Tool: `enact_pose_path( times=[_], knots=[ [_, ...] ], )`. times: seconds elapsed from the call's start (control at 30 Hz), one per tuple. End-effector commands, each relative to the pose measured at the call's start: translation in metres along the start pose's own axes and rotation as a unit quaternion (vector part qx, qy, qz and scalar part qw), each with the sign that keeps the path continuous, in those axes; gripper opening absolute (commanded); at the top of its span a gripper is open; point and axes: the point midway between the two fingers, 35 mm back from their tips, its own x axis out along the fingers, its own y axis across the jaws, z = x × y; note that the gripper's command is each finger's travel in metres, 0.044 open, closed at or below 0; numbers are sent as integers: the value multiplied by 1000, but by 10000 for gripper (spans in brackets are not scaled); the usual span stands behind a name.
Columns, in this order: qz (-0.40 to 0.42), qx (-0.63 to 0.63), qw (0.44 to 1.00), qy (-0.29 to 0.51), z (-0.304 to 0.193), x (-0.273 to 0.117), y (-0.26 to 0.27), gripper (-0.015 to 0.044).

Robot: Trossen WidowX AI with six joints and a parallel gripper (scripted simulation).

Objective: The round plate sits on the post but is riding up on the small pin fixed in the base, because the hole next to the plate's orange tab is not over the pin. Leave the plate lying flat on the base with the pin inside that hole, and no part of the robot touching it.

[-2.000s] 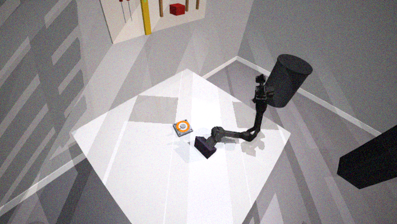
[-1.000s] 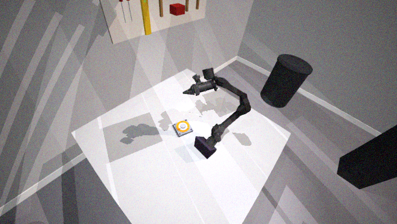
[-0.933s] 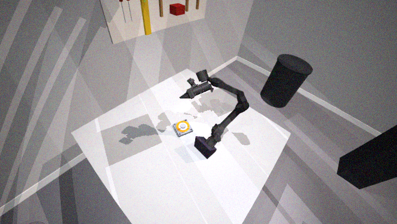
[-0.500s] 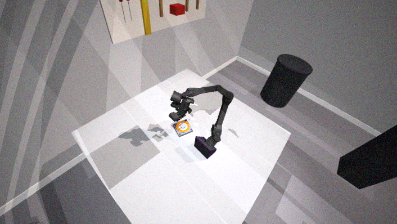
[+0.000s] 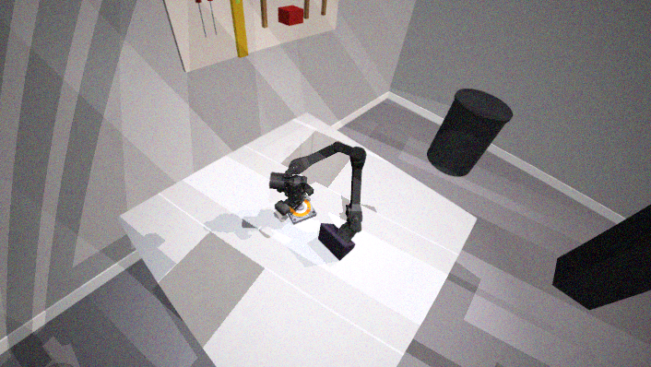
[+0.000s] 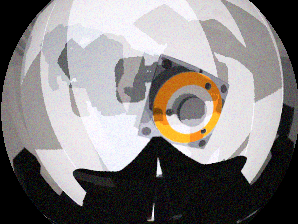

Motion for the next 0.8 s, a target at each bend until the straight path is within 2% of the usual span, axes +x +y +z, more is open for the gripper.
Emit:
enact_pose_path(
  times=[0.0,0.17,0.77],
  knots=[
    [-5,-5,1000,5,-3,17,-1,0],
    [-6,-5,1000,5,-5,37,-3,0],
    [-6,-5,1000,4,13,38,1,0]
  ],
)
